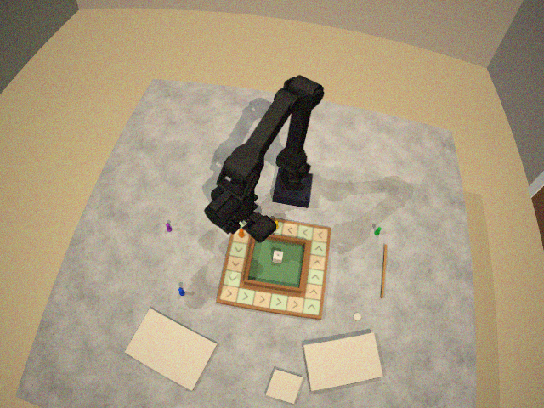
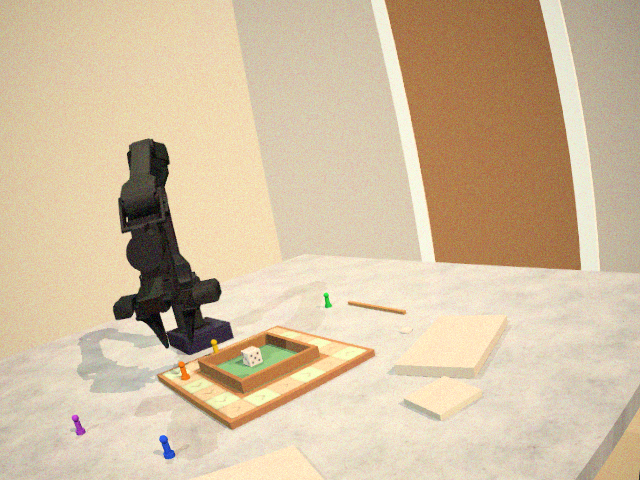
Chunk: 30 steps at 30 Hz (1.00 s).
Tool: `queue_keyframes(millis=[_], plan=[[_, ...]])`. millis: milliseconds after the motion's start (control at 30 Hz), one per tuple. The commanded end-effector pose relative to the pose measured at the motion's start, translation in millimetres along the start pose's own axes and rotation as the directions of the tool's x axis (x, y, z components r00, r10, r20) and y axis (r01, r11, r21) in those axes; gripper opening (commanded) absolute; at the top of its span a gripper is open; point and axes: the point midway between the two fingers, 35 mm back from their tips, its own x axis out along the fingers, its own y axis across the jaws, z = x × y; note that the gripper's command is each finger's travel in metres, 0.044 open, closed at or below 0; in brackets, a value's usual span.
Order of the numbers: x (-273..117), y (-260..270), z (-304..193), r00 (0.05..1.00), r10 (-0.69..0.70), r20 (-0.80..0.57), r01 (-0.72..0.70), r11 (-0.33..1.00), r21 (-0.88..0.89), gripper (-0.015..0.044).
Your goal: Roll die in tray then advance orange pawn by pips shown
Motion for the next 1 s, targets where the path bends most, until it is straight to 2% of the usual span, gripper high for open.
queue_keyframes(millis=[0,967], plan=[[-0.9,-5.9,-0.9,1.000,-0.003,0.010,0.002,0.999,0.034,0.0200],[45.4,-7.2,-0.9,1.000,-0.003,0.010,0.002,0.999,0.034,0.0200]])
